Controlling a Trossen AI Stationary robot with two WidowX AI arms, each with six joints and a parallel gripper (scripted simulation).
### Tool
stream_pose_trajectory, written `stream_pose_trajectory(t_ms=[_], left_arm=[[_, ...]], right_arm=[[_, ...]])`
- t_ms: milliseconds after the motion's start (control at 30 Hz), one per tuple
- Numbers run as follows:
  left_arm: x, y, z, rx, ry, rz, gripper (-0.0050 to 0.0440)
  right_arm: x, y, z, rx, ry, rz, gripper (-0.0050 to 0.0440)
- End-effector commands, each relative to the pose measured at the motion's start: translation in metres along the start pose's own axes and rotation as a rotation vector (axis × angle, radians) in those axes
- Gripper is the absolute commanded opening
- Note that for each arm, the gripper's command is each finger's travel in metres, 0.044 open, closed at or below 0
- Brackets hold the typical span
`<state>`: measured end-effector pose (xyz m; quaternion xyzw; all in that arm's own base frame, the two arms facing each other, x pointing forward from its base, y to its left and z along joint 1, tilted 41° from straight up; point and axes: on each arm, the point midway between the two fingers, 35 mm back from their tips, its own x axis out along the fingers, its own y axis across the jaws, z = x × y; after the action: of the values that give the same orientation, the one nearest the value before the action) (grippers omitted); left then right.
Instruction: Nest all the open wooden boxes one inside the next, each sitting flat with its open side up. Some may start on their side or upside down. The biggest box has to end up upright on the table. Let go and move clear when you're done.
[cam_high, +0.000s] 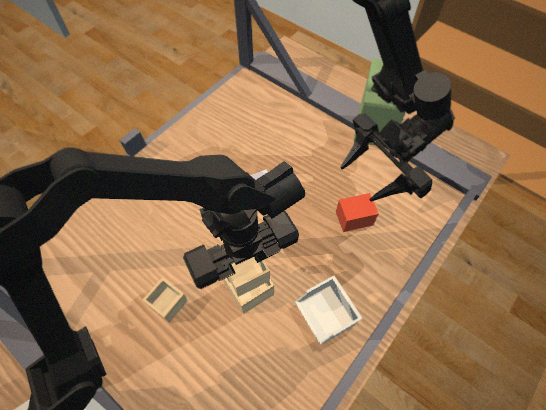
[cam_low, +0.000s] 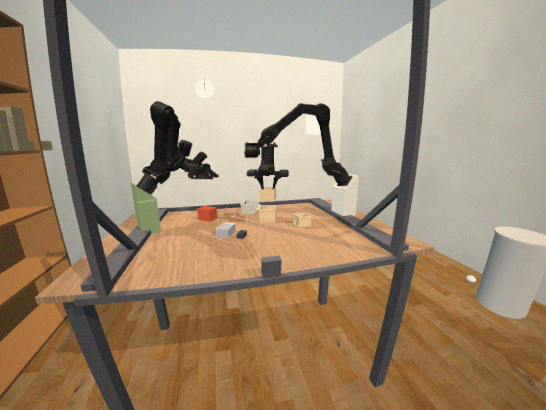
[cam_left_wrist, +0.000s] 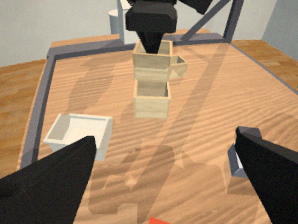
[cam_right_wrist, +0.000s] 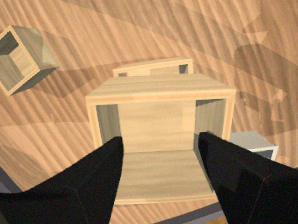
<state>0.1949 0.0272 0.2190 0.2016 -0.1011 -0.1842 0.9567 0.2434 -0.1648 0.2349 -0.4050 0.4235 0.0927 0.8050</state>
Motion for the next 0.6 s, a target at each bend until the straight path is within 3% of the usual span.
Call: stream_pose_trajectory(t_ms=[0,567], left_arm=[[-0.0003,0.0015,0.0012,0.006,-0.008,-0.010,0.0400],[-0.0003,0.0005,0.0039,0.043,-0.016,-0.024,0.0400]], right_arm=[[-0.0074,-0.0045,0.0028,-0.005,0.000,-0.025,0.0295],[-0.0074,-0.0045,0.0028,-0.005,0.000,-0.025,0.0295]])
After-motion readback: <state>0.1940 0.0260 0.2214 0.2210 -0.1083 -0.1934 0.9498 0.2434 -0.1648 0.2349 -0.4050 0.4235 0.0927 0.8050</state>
